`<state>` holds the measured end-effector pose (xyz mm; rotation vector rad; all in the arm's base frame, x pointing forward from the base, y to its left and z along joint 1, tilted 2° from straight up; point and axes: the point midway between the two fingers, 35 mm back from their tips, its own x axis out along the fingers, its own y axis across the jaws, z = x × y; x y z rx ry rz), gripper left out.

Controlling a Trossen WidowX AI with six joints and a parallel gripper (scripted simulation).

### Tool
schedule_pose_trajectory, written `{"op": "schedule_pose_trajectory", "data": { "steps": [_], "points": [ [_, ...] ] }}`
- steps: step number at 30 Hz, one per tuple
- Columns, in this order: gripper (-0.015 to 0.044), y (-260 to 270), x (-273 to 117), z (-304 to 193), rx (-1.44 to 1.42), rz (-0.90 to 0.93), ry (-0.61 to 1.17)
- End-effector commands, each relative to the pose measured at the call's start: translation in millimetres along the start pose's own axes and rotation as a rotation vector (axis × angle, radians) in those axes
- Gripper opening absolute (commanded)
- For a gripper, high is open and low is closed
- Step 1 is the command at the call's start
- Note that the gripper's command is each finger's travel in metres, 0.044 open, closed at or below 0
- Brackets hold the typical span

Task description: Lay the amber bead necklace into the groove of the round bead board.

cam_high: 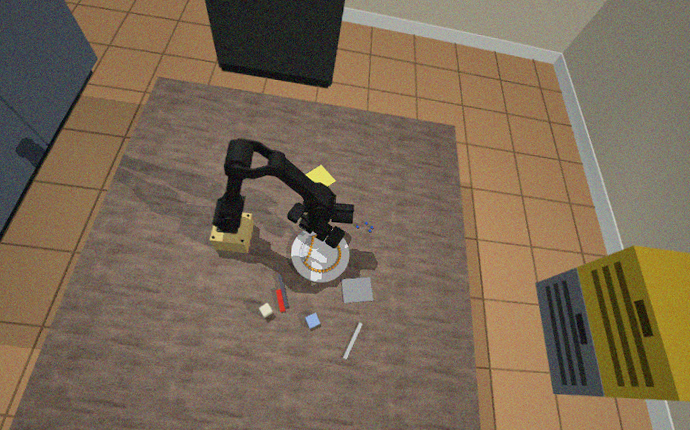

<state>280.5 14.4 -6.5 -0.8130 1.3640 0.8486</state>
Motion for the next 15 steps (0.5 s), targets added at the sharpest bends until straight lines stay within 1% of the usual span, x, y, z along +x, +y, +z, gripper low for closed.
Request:
{"op": "schedule_pose_trajectory", "data": {
  "steps": [1,15],
  "points": [
    [0.012,-0.6,-1.0,0.4,0.0,-0.003,-0.002],
    [0.012,1.4,18.6,-0.4,-0.003,0.006,0.001]
  ]
}}
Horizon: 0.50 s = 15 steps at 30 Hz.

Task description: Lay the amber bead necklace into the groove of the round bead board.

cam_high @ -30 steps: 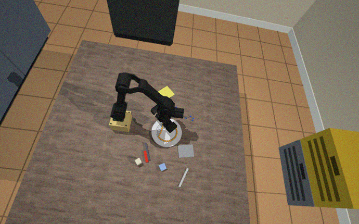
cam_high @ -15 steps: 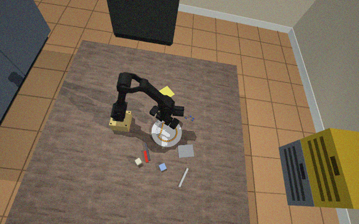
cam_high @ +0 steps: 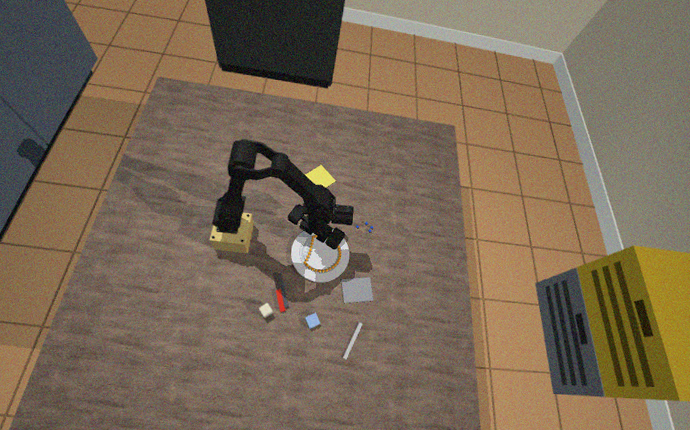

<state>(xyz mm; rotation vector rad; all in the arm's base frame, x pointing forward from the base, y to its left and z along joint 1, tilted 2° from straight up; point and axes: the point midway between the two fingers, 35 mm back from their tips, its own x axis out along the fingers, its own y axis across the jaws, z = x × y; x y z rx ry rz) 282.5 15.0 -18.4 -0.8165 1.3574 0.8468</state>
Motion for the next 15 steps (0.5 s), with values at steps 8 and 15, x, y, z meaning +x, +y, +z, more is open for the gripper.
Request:
{"op": "schedule_pose_trajectory", "data": {
  "steps": [8,15],
  "points": [
    [0.012,4.7,16.8,-2.2,-0.002,0.017,0.006],
    [0.0015,3.0,14.4,-1.7,-0.002,0.01,0.006]
  ]
}}
